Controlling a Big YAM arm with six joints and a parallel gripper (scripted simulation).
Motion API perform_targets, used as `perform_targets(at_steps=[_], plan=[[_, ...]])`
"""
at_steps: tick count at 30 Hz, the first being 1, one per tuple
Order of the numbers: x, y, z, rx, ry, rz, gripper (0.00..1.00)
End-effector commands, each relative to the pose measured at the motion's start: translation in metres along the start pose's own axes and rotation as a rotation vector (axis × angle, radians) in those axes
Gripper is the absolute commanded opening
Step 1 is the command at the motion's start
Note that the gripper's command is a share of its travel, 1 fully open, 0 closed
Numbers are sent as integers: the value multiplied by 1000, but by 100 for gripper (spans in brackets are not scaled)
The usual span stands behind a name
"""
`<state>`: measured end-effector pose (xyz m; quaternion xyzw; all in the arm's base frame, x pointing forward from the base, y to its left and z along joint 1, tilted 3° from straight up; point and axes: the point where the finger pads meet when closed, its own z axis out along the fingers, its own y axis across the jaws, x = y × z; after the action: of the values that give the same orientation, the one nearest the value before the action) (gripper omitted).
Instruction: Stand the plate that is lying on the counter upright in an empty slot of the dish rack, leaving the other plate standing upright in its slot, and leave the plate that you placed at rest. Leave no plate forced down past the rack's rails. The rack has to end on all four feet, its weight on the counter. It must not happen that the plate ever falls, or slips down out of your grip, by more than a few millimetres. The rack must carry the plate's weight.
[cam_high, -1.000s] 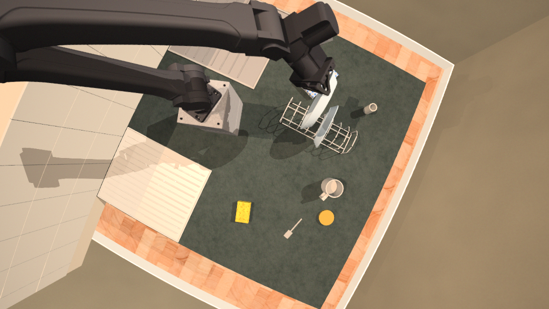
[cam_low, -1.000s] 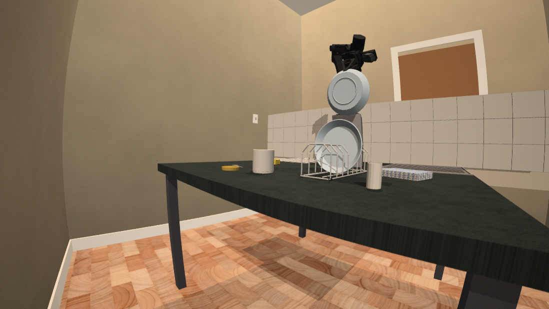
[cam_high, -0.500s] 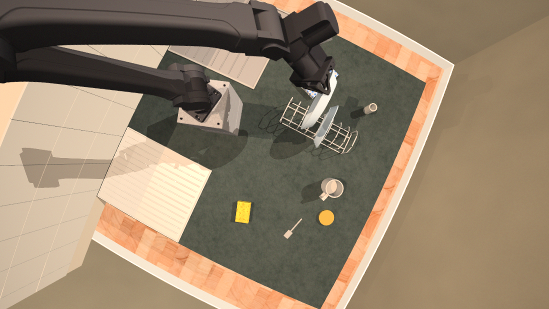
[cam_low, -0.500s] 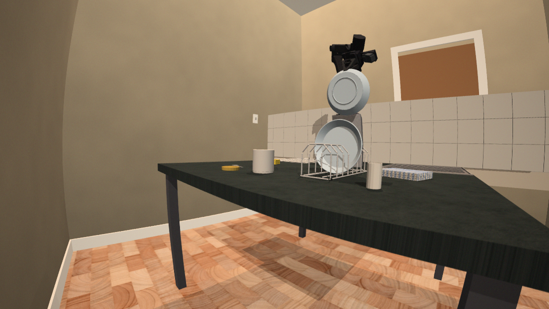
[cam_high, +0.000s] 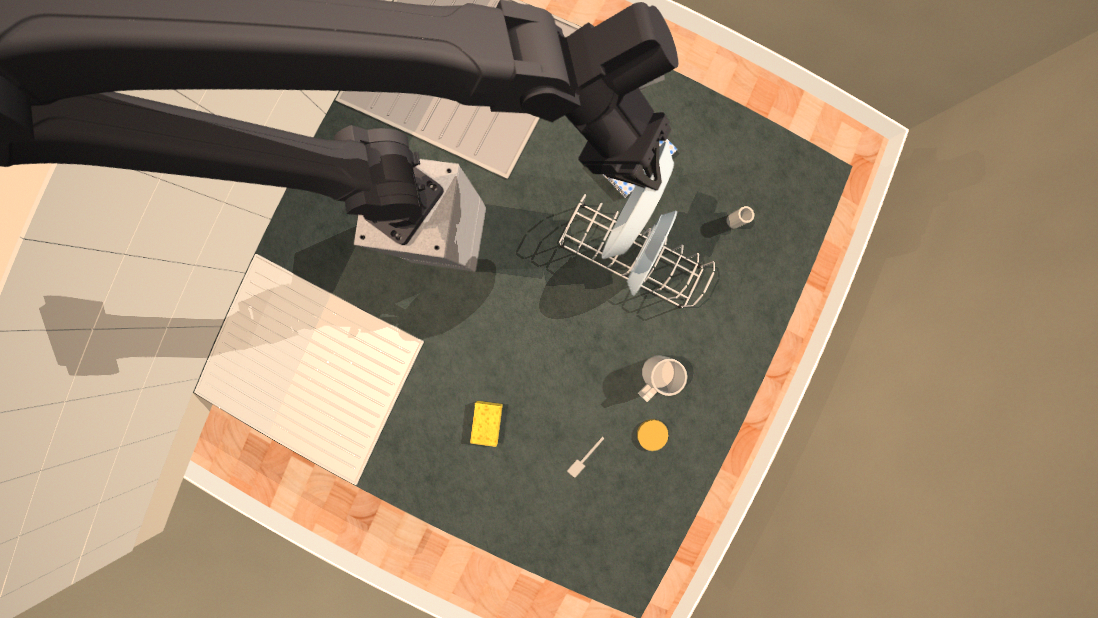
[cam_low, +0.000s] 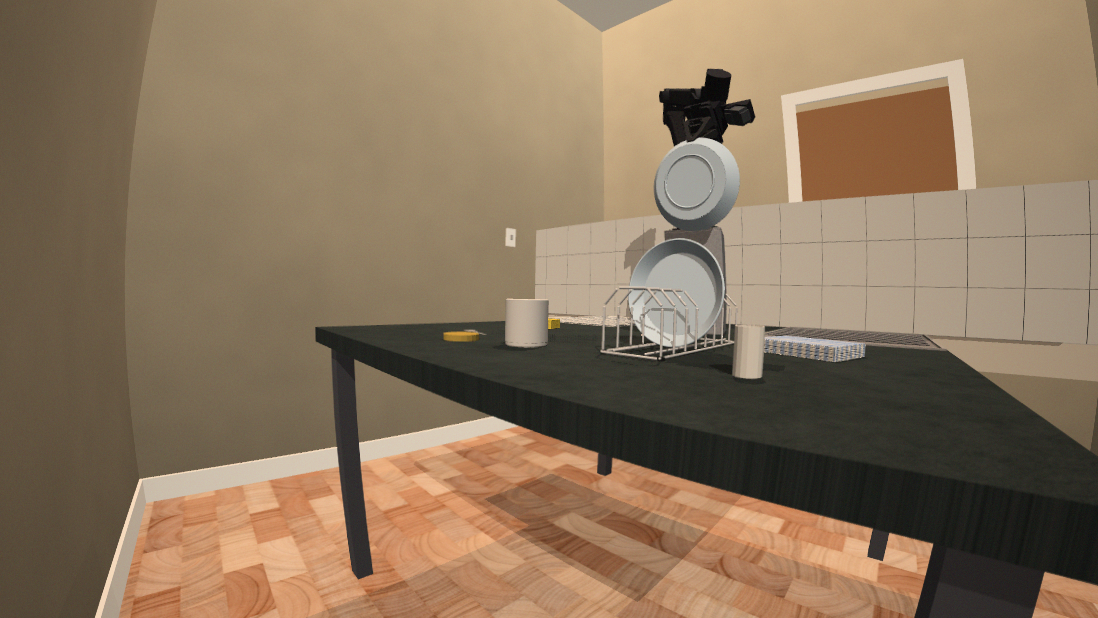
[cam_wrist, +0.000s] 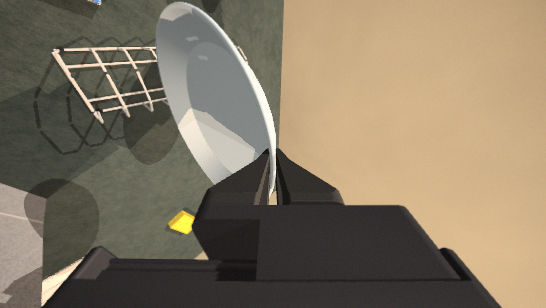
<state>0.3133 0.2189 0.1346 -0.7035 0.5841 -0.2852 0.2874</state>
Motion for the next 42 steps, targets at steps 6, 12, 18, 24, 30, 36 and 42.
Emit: perform_targets(at_steps=[6, 12, 18, 24, 30, 36, 42], plan=[[-9, -22, -10, 68, -39, 23, 0], [-9, -22, -10, 68, -39, 23, 0], [-9, -22, -10, 68, -39, 23, 0], [-7, -18, -9, 63, -37, 20, 0], [-7, -14, -6, 63, -37, 20, 0], [-8, -3, 5, 45, -28, 9, 0], [-9, 3, 12, 51, -32, 15, 0]])
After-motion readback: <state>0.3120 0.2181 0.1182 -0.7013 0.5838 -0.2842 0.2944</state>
